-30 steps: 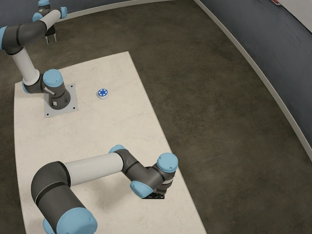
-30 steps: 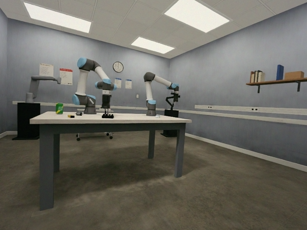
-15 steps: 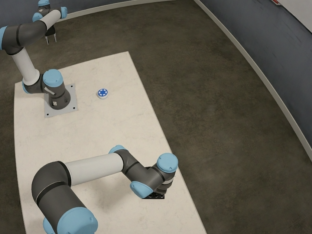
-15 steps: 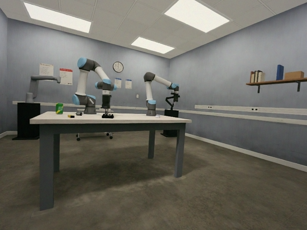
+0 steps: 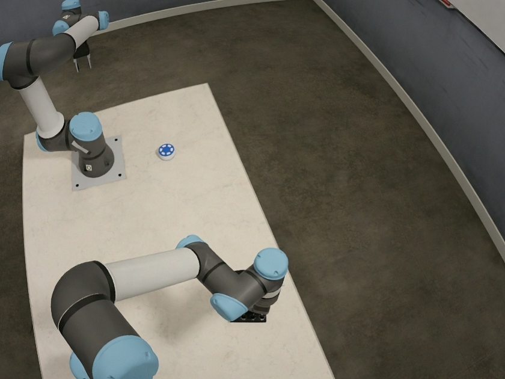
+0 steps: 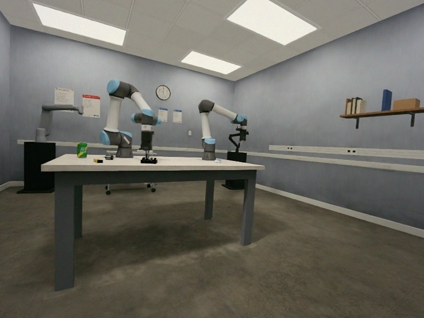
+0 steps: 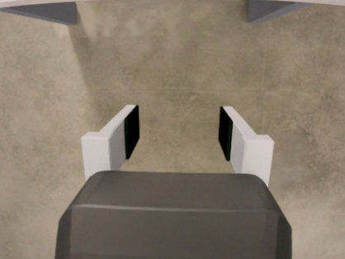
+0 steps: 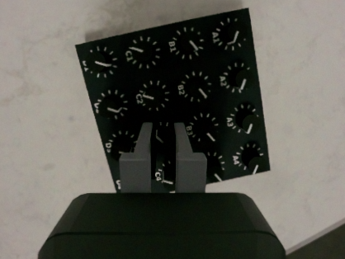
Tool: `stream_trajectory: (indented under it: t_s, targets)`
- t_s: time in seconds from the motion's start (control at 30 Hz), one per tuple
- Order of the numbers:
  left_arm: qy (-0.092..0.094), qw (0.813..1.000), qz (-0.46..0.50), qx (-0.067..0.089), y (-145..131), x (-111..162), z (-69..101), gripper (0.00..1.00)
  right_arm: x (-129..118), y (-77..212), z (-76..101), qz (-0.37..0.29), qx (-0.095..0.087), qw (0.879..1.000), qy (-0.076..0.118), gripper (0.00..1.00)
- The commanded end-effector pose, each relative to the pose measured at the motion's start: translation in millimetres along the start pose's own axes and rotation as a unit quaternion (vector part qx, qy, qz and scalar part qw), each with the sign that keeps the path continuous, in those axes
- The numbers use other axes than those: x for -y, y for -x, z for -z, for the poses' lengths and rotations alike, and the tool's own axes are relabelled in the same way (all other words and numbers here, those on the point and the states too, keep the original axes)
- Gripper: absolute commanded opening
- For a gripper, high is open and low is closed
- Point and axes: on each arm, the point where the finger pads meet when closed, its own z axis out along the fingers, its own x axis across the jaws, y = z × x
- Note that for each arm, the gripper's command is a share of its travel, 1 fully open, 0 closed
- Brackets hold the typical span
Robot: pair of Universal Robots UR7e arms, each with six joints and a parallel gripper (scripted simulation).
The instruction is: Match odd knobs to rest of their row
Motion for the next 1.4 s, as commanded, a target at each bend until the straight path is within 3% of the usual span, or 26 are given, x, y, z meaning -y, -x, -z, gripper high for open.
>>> stream_trajectory:
  t_s: [0.0, 0.37, 0.93, 1.37]
  targets:
    - [0.000, 1.000, 0.002, 0.000, -1.6, 0.8, -0.4, 1.00, 1.3, -0.2, -1.5, 0.006, 0.001, 1.000, 0.000, 0.30]
    - [0.000, 1.000, 0.002, 0.000, -1.6, 0.8, -0.4, 1.00, 0.5, -2.0, -0.5, 0.067, 0.000, 0.998, 0.000, 0.30]
    - [0.000, 1.000, 0.002, 0.000, -1.6, 0.8, -0.4, 1.00, 0.7, -2.1, -0.5, 0.205, 0.000, 0.979, 0.000, 0.30]
    - [0.000, 1.000, 0.002, 0.000, -1.6, 0.8, -0.4, 1.00, 0.8, -0.7, -1.2, 0.220, 0.001, 0.976, -0.001, 0.30]
